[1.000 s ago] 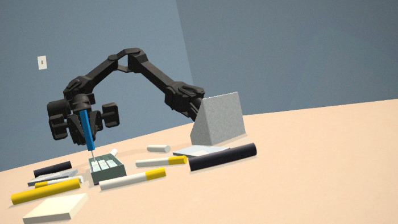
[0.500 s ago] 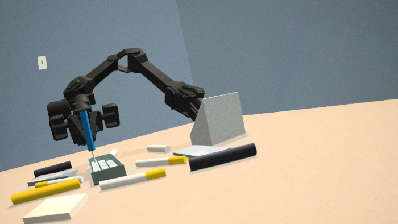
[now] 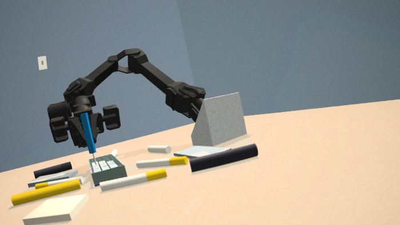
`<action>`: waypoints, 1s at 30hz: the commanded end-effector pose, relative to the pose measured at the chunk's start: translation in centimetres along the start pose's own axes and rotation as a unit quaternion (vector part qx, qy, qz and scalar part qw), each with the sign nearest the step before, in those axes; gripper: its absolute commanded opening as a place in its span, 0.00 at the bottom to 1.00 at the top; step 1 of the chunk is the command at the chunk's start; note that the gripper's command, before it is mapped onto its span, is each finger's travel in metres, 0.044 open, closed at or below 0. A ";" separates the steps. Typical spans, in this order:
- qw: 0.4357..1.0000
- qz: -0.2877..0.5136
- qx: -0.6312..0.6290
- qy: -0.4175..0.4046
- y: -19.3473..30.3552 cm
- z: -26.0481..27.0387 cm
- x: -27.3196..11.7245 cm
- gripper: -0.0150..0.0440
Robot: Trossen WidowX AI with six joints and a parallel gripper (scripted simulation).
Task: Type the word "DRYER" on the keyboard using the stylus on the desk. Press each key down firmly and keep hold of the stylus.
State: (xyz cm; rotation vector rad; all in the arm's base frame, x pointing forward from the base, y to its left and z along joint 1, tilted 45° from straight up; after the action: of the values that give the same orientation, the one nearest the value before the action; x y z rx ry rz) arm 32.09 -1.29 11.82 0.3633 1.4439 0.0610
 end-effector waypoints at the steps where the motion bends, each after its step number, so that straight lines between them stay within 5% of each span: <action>1: 1.000 0.001 -0.003 -0.002 0.0 0.1 0.0 0.39; 30: 1.000 0.001 -0.003 -0.002 0.0 0.3 -0.1 0.39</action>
State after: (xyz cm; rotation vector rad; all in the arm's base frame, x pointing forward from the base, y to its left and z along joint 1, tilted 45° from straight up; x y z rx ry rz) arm 32.26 -1.39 11.80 0.3630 1.4434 0.0609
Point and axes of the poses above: the point midway between the two fingers, 35 mm back from their tips, its own x axis out along the fingers, its own z axis across the jaws, y = z × x, the point moved 5 cm from there along -x, back along the fingers, and after that the axes turned 8 degrees about x, right-handed, at the moved point
